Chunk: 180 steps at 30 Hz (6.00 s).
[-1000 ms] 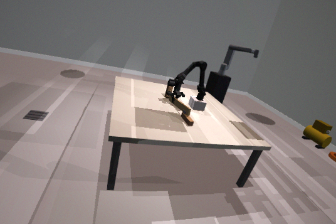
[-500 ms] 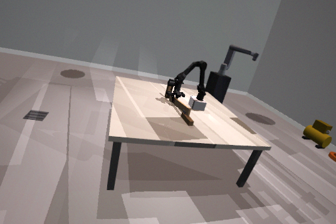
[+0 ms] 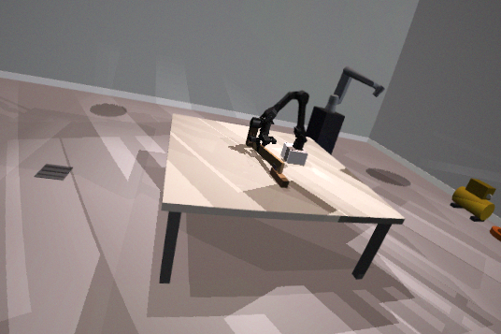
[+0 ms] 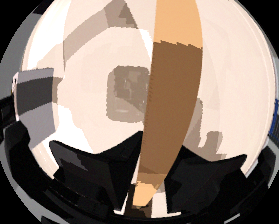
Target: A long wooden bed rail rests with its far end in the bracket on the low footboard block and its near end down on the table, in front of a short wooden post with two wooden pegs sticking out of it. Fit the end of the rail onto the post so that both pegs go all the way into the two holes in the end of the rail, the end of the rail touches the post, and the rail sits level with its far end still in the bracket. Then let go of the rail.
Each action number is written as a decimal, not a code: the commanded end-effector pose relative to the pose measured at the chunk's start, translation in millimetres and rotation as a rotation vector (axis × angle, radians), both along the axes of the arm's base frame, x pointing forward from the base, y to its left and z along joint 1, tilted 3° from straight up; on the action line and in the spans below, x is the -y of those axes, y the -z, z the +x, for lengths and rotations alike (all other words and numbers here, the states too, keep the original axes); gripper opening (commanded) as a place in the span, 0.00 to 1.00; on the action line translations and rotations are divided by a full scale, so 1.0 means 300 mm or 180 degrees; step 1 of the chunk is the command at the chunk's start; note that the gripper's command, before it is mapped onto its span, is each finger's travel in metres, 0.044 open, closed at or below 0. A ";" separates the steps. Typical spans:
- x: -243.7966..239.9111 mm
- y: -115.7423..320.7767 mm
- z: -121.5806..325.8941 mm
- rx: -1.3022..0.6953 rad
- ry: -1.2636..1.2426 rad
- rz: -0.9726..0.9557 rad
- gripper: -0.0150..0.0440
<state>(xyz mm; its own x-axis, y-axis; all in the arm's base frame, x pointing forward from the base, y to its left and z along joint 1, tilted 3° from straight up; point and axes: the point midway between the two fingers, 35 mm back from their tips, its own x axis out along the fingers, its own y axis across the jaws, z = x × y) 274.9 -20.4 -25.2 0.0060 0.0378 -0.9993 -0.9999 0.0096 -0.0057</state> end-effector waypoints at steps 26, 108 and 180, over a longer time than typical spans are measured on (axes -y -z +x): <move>0.000 -0.062 0.018 0.0046 -0.0002 0.0017 0.25; 0.001 -0.093 0.007 0.0046 -0.0002 0.0017 0.25; 0.063 -0.086 0.007 0.0046 -0.0002 0.0012 0.25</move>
<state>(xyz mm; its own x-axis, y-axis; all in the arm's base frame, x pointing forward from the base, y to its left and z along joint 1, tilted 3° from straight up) 276.4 -37.4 0.5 0.0198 0.0421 -0.9989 -0.9998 0.0102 -0.0194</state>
